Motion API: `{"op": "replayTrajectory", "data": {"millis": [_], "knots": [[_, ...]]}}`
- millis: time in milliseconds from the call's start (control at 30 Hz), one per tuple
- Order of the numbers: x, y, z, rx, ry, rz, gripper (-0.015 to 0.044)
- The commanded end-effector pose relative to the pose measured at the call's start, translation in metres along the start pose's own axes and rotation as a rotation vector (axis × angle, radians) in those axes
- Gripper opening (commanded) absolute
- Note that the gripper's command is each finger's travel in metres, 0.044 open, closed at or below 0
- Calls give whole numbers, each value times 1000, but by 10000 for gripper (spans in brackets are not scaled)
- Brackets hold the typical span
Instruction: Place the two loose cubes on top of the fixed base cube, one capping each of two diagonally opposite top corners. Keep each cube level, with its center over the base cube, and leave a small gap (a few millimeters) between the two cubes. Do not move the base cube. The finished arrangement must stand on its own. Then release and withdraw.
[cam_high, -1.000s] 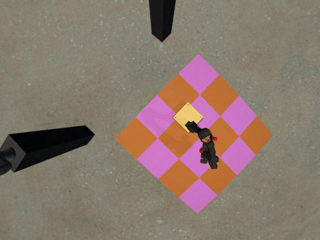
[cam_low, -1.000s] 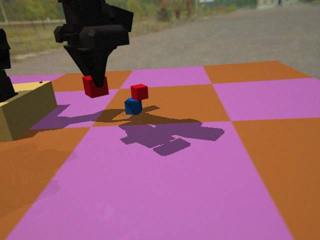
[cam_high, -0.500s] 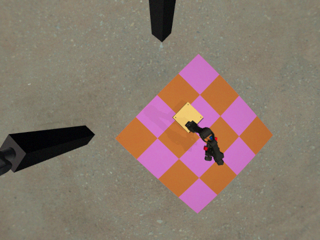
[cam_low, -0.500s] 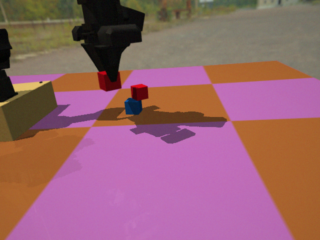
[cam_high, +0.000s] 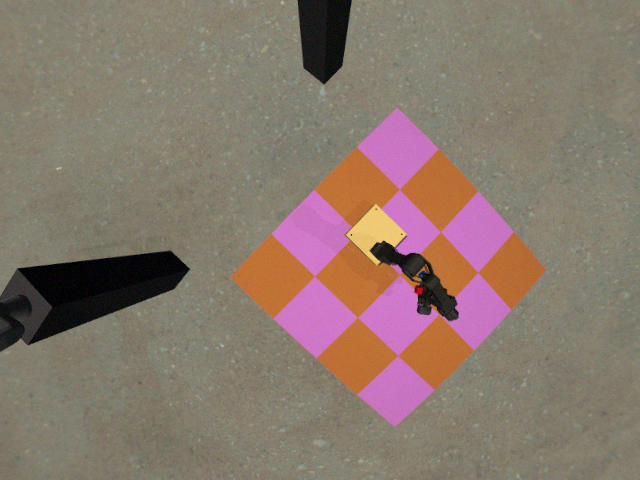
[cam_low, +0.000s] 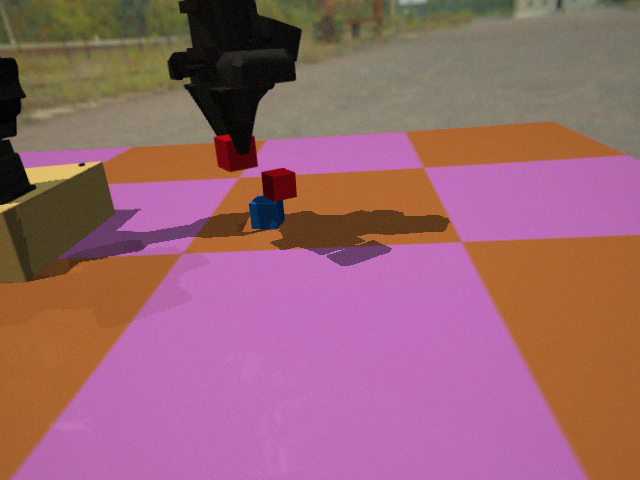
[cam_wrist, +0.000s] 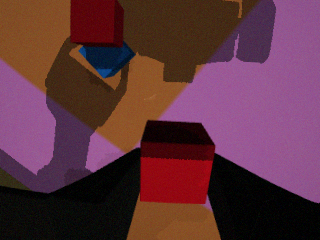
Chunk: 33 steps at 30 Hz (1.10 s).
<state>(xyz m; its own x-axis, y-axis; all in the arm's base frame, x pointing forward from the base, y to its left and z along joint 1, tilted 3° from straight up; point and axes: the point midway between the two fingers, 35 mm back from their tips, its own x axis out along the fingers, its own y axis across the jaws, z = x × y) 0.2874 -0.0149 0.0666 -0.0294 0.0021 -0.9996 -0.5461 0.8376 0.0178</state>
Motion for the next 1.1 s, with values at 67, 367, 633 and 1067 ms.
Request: {"op": "replayTrajectory", "data": {"millis": [67, 367, 633, 1067], "knots": [[0, 13, 12, 12, -10, 3, 105], [2, 39, 28, 22, -10, 6, 105], [3, 62, 39, 32, -10, 9, 105], [32, 65, 39, 29, -8, 7, 105]]}}
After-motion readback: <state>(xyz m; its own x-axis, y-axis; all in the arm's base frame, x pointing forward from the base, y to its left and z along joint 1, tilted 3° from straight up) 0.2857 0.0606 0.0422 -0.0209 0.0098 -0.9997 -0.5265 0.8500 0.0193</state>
